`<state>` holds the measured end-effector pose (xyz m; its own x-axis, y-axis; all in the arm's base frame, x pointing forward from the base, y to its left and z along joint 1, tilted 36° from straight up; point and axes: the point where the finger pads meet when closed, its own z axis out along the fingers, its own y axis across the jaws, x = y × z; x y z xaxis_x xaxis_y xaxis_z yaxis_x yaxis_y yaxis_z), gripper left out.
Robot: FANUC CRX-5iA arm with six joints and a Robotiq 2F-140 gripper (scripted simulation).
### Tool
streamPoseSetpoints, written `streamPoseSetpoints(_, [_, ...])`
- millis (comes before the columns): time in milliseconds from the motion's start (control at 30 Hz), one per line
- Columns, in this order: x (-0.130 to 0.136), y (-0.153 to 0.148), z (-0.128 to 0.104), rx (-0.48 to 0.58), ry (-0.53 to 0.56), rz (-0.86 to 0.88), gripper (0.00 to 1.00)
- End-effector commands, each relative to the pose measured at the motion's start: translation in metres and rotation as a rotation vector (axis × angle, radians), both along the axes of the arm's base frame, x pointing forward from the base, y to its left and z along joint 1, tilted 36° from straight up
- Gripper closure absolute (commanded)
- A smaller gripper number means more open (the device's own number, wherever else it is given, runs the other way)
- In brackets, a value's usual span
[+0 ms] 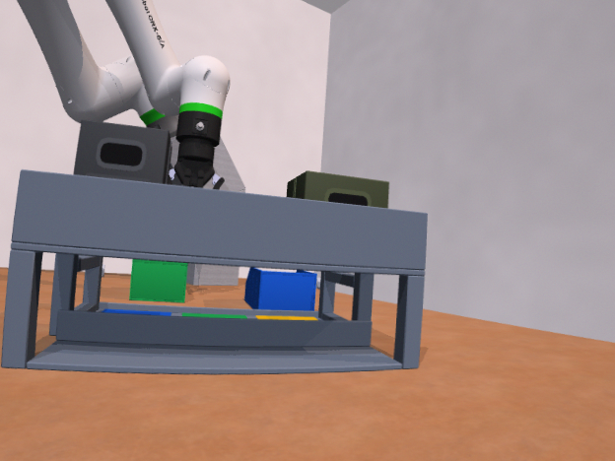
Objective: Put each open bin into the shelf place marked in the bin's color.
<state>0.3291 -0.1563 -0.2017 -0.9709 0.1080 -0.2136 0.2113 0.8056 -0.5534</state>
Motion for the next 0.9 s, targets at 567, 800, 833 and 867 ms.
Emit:
streamPoseSetpoints(567, [0.0002,-0.0008,-0.0014,0.0,0.0,0.0,0.85])
streamPoseSetpoints(800, [0.0005,-0.0025,-0.0038,0.0,0.0,0.0,0.85])
streamPoseSetpoints(833, [0.0006,-0.003,-0.0044,0.0,0.0,0.0,0.85])
streamPoseSetpoints(867, [0.0007,-0.0035,-0.0051,0.0,0.0,0.0,0.85])
